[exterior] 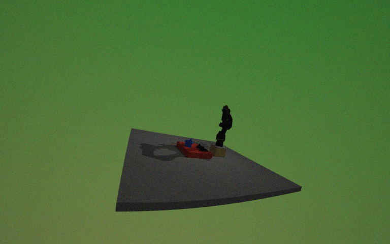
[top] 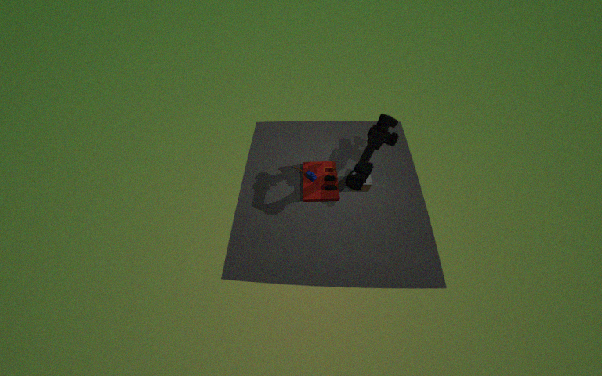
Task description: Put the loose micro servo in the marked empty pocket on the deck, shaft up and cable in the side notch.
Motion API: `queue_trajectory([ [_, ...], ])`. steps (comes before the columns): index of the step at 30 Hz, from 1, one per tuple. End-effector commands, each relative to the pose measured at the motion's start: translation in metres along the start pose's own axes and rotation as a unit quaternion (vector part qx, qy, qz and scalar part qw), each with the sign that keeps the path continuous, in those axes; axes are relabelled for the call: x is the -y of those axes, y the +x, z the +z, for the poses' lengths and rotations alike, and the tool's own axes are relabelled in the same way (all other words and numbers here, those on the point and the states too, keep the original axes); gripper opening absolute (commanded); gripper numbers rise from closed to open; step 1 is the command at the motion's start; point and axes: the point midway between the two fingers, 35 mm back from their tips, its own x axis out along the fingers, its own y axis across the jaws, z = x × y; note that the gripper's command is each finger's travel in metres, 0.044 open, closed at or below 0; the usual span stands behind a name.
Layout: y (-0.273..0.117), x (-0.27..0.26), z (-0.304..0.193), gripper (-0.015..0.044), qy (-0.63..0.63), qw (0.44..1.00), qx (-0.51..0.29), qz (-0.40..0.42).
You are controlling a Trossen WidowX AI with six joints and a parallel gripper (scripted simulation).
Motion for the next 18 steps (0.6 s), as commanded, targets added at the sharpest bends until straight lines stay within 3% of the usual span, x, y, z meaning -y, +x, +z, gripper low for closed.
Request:
queue_trajectory([
  [1, 0.002, -0.001, -0.009, 0.044, -0.051, 0.998, -0.019, -0.01],
  [18, 0.012, 0.005, -0.052, 0.044, -0.289, 0.951, -0.105, -0.042],
])
